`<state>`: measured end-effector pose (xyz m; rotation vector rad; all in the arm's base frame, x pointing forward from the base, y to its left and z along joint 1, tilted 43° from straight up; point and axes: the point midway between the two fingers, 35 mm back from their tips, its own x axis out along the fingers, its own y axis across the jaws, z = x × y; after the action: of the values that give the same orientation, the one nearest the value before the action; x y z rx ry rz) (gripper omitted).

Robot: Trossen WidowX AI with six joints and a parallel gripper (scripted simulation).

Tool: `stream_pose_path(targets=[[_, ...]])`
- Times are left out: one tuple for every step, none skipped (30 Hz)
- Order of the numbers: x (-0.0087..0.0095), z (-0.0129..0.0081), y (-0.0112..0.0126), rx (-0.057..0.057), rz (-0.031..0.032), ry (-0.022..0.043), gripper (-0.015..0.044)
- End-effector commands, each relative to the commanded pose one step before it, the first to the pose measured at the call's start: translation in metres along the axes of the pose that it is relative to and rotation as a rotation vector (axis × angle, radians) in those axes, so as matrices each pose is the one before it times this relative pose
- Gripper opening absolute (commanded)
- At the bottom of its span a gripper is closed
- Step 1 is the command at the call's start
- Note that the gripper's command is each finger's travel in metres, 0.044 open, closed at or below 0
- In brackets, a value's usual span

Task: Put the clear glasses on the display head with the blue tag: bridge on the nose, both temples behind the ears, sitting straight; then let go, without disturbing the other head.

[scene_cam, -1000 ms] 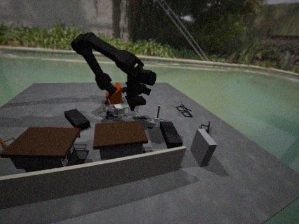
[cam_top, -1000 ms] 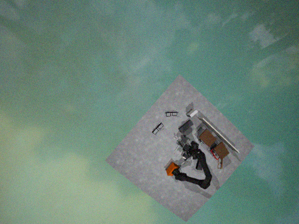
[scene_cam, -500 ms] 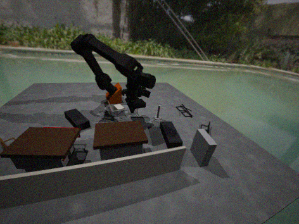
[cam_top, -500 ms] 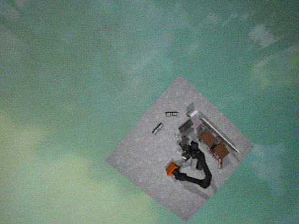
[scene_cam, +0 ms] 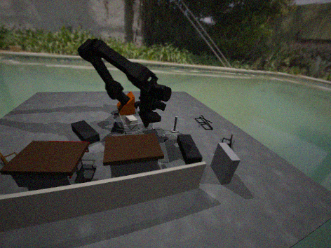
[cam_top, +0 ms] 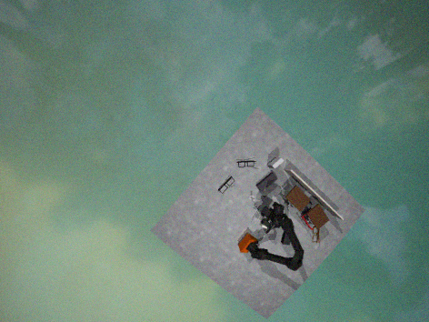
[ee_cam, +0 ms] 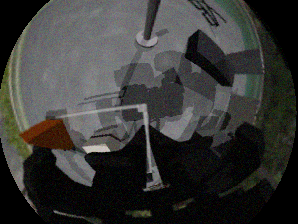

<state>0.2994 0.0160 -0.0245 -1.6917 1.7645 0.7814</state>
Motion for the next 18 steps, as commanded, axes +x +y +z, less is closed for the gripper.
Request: stream_pose_path(targets=[[0.00511, -0.00055, 0.00306, -0.0106, 0.00502, 0.00677, 0.0000], [0.00086, -0.00007, 0.00012, -0.0004, 0.00002, 0.00012, 0.0000], [0.00086, -0.00007, 0.00012, -0.0004, 0.00002, 0.00012, 0.0000], [0.00086, -0.00007, 0.00012, -0.0004, 0.00002, 0.00013, 0.0000], [0.00086, -0.00007, 0.00013, -0.0004, 0.00003, 0.00013, 0.0000], [0.00086, -0.00007, 0.00013, -0.0004, 0.00003, 0.00013, 0.0000], [0.00086, -0.00007, 0.00013, -0.0004, 0.00003, 0.00013, 0.0000], [0.00086, -0.00007, 0.00014, -0.0004, 0.00003, 0.00013, 0.0000], [0.00086, -0.00007, 0.00014, -0.0004, 0.00003, 0.00014, 0.0000], [0.00085, -0.00007, 0.00014, -0.0004, 0.00003, 0.00014, 0.0000], [0.00085, -0.00007, 0.00014, -0.0004, 0.00003, 0.00014, 0.0000], [0.00085, -0.00008, 0.00015, -0.0004, 0.00003, 0.00014, 0.0000], [0.00085, -0.00008, 0.00015, -0.0004, 0.00004, 0.00015, 0.0000], [0.00085, -0.00008, 0.00015, -0.0004, 0.00004, 0.00015, 0.0000], [0.00085, -0.00008, 0.00016, -0.0004, 0.00004, 0.00015, 0.0000], [0.00085, -0.00008, 0.00016, -0.0004, 0.00004, 0.00015, 0.0000], [0.00085, -0.00008, 0.00016, -0.0004, 0.00004, 0.00015, 0.0000], [0.00084, -0.00008, 0.00016, -0.0004, 0.00004, 0.00016, 0.0000]])
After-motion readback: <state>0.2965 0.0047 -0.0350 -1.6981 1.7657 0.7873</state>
